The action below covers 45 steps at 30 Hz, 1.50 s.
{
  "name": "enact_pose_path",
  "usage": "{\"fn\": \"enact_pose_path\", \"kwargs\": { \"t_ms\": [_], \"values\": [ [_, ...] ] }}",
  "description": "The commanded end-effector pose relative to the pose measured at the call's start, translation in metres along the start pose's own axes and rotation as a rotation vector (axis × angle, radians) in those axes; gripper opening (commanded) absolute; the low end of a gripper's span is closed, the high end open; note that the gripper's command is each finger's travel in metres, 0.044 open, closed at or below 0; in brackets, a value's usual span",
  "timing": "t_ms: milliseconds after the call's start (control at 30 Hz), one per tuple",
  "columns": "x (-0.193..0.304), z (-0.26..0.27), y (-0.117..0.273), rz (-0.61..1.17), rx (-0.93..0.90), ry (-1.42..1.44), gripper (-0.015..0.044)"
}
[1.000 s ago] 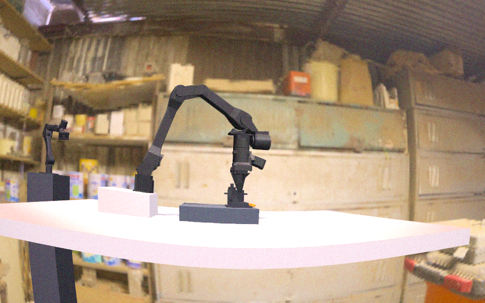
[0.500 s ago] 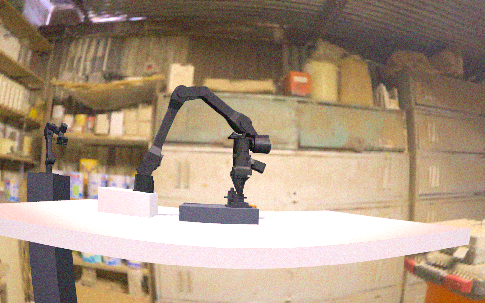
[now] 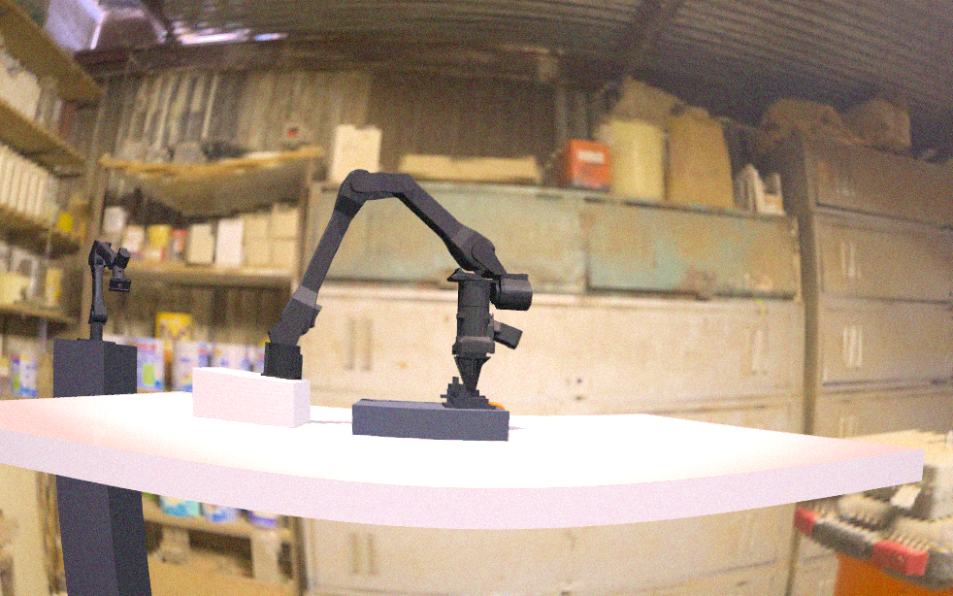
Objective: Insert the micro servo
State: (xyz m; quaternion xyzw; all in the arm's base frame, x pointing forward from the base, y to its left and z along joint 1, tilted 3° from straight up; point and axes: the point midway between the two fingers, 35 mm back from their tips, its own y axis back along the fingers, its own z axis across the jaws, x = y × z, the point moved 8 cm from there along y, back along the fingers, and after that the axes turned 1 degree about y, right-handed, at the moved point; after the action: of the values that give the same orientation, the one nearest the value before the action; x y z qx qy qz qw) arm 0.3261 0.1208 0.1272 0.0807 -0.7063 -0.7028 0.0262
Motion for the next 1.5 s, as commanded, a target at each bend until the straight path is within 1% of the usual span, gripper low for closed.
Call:
{"fn": "enact_pose_path", "kwargs": {
  "t_ms": [0,367,600,700,800,1000,1033,1133,1300,1333,1400,1467],
  "values": [
    [0.0,0.0,-0.003,0.0,0.001,0.003,0.0],
    [0.0,0.0,-0.013,0.0,0.001,0.003,0.0],
    [0.0,0.0,-0.012,0.0,0.001,0.003,0.0184],
    [0.0,0.0,-0.004,0.0,0.001,0.003,0.0187],
    [0.003,0.0,0.02,0.0,0.001,0.003,0.0187],
    [0.008,-0.001,0.023,0.001,0.001,0.003,0.0187],
    [0.009,-0.001,0.021,0.005,0.001,0.003,0.0214],
    [0.023,0.001,0.033,0.008,-0.001,0.013,0.0293],
    [0.068,0.003,0.066,0.008,-0.001,0.005,0.0424],
    [0.079,0.003,0.072,0.008,0.0,0.005,0.044],
    [0.1,0.002,0.083,0.008,0.0,0.003,0.044],
    [0.108,0.002,0.086,0.008,0.0,0.003,0.044]
  ]
}}
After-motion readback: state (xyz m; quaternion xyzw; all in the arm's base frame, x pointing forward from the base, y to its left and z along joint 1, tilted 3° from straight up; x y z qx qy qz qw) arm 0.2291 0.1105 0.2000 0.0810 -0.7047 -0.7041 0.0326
